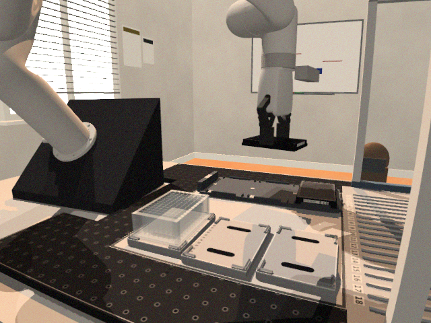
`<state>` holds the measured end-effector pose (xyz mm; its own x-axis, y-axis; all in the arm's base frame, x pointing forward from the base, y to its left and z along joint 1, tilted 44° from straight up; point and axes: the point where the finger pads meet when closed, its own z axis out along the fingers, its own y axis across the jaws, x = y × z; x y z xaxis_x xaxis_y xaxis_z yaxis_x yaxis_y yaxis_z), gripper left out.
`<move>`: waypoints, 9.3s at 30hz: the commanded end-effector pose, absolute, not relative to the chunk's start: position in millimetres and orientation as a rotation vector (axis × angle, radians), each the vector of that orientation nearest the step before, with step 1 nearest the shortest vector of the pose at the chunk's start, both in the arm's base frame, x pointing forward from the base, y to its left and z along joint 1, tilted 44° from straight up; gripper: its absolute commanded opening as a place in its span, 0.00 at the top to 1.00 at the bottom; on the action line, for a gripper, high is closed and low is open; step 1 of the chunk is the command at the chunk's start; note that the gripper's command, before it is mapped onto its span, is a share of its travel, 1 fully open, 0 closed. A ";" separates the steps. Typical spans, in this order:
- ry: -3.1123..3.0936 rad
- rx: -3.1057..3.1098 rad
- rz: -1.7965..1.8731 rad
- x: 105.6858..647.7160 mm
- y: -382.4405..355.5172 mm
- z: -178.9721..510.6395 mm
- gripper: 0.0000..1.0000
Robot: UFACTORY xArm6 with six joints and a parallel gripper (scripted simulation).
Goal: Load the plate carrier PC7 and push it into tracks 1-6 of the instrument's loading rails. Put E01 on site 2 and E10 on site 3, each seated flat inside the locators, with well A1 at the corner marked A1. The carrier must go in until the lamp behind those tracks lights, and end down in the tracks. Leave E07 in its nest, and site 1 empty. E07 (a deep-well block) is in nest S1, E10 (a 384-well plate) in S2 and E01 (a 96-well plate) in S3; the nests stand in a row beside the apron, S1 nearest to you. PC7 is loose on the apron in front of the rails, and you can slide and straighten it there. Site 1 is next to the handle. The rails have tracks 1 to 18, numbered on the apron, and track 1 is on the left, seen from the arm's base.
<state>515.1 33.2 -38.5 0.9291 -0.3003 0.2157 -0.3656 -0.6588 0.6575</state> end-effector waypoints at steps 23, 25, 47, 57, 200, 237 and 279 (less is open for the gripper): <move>-1.320 2.041 0.475 516.4 34.7 -37.3 1.00; -1.392 2.002 0.505 516.4 34.7 -37.3 1.00; -1.902 1.638 0.720 516.4 34.7 -37.3 1.00; -1.901 1.639 0.719 516.4 34.7 -37.3 1.00; -1.901 1.638 0.720 511.0 -42.5 -117.6 0.00; -1.901 1.638 0.720 512.0 -28.6 -103.1 0.00; -1.902 1.638 0.720 514.8 13.0 -59.9 0.00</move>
<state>513.4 9.4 -63.5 -0.1282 -0.7105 0.6919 -0.9905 0.1267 -0.0533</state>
